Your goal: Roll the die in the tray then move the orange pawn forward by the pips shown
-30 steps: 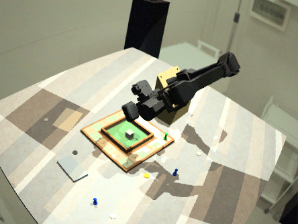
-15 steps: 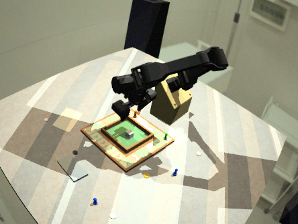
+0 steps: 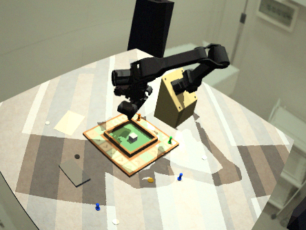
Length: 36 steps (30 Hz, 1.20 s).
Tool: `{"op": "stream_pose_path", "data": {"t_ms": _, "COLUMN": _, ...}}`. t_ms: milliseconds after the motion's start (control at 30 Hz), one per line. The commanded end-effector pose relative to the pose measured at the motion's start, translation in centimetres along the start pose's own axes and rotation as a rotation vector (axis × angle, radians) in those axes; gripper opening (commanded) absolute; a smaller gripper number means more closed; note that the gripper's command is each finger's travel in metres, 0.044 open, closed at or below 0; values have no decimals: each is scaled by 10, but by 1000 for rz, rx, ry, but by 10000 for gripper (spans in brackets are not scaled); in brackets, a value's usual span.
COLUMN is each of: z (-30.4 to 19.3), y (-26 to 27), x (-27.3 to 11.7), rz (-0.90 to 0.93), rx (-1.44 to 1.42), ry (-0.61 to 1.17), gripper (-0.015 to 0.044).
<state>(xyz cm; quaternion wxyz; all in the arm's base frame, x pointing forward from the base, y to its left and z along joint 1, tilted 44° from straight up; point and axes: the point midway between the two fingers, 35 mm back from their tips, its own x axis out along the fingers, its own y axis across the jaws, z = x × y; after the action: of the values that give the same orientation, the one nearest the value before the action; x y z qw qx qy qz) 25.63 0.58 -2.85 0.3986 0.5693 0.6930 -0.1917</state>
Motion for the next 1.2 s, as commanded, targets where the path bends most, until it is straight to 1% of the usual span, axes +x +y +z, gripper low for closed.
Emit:
{"op": "stream_pose_path", "data": {"t_ms": 0, "z": 11, "y": -39, "x": 13, "rz": 0, "rx": -433, "ry": 21, "gripper": 200}}
{"op": "stream_pose_path", "data": {"t_ms": 200, "z": 14, "y": -74, "x": 23, "rz": 30, "rx": -922, "ry": 31, "gripper": 200}}
{"op": "stream_pose_path", "data": {"t_ms": 533, "z": 10, "y": -104, "x": 33, "rz": 68, "rx": -1354, "ry": 29, "gripper": 200}}
{"op": "stream_pose_path", "data": {"t_ms": 1167, "z": 9, "y": -109, "x": 34, "rz": 70, "rx": -1372, "ry": 29, "gripper": 200}}
